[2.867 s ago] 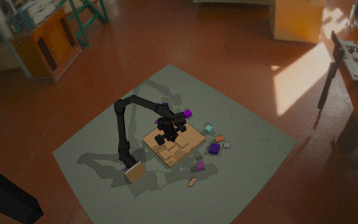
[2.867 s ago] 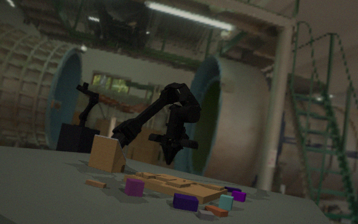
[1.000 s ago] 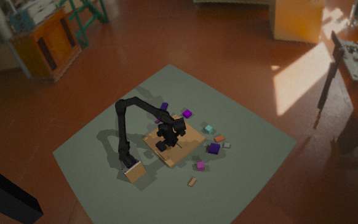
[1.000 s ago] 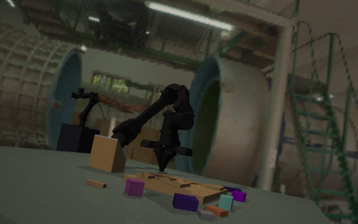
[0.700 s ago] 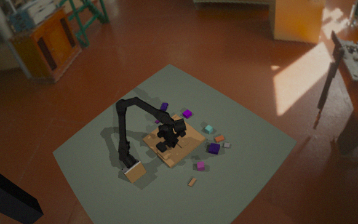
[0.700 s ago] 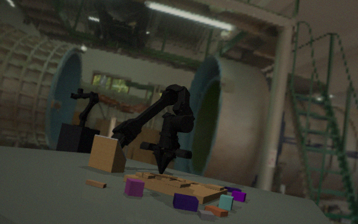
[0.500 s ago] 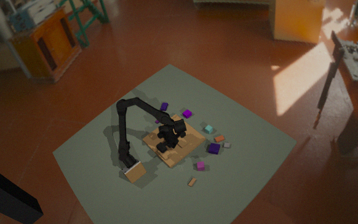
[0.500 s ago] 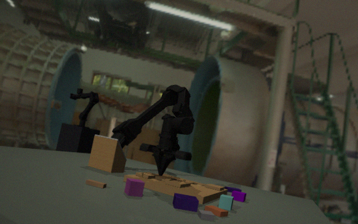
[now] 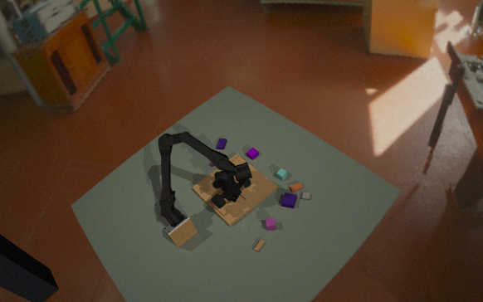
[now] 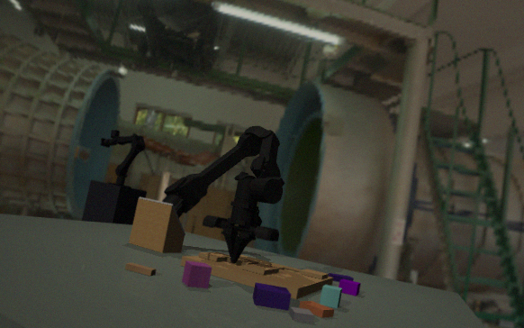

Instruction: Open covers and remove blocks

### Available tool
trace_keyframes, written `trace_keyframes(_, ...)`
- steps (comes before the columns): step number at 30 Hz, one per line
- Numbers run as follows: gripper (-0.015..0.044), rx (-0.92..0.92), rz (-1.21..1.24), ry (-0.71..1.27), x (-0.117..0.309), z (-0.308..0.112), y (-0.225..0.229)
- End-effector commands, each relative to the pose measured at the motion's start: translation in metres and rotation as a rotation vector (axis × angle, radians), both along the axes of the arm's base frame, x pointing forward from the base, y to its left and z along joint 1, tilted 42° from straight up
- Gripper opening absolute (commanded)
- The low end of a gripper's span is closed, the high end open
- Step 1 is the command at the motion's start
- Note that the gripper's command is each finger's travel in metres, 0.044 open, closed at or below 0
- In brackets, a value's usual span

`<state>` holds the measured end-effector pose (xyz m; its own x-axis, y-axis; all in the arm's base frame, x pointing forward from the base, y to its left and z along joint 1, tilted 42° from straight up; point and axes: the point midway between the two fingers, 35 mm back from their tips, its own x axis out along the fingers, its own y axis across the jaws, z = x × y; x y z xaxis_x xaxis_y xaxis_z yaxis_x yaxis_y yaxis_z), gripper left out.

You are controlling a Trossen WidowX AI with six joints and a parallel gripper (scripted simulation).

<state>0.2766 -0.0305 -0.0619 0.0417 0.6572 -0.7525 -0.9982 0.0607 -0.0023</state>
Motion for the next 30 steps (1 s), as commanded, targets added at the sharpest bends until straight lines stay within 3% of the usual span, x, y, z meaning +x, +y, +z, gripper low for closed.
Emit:
trace_keyframes(1,0.0000,0.007,-0.005,0.002,0.000,0.000,0.003)
trace_keyframes(30,0.0000,0.004,-0.006,0.003,0.004,0.018,0.024)
